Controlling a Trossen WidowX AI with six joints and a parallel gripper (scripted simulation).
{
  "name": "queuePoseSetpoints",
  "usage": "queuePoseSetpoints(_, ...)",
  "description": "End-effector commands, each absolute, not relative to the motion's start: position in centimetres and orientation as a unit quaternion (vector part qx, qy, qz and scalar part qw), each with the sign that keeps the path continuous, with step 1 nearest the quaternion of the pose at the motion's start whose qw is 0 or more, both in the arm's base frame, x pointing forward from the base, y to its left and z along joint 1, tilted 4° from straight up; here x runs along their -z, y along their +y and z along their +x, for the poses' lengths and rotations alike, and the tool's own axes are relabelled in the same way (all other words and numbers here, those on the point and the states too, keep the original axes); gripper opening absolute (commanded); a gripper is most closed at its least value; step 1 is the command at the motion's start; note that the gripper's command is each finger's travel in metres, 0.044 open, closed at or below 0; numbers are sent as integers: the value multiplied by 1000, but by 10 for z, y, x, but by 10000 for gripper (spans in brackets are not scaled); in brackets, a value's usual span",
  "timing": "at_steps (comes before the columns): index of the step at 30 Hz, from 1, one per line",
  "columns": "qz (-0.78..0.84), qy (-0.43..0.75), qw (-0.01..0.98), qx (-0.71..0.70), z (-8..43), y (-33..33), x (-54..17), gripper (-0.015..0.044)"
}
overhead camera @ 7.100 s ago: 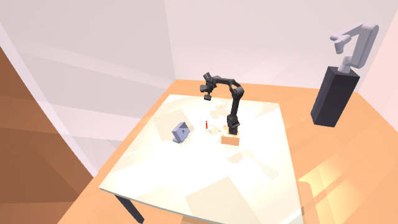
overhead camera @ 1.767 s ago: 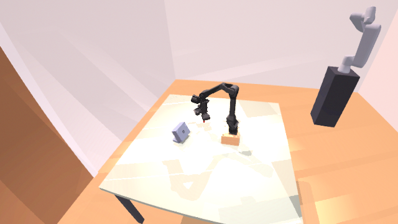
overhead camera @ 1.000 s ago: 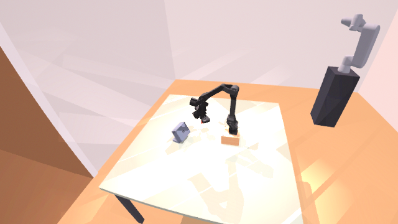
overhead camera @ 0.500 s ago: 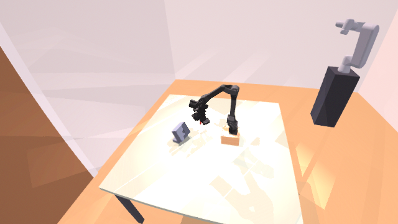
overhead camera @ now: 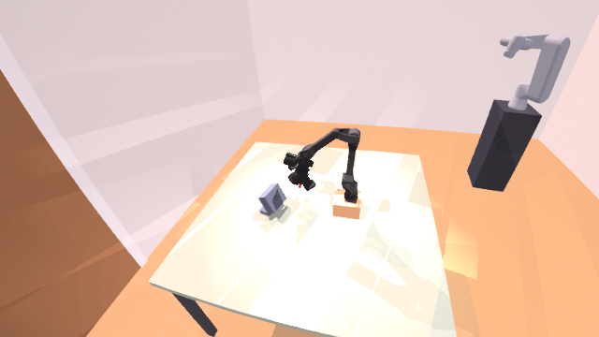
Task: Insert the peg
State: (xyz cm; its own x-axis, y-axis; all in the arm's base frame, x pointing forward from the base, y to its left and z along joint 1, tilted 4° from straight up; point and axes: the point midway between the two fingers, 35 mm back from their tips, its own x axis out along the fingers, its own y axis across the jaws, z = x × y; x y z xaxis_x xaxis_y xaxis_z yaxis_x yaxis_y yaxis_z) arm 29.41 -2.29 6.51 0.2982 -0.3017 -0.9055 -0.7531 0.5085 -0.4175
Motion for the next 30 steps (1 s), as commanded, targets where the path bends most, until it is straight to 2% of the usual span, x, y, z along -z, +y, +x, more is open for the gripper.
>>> queuePoseSetpoints(1, -481, 560, 652, -172, 294, -20, -64, 0)
queuePoseSetpoints(30, -574, 499, 624, -181, 300, 9, -62, 0)
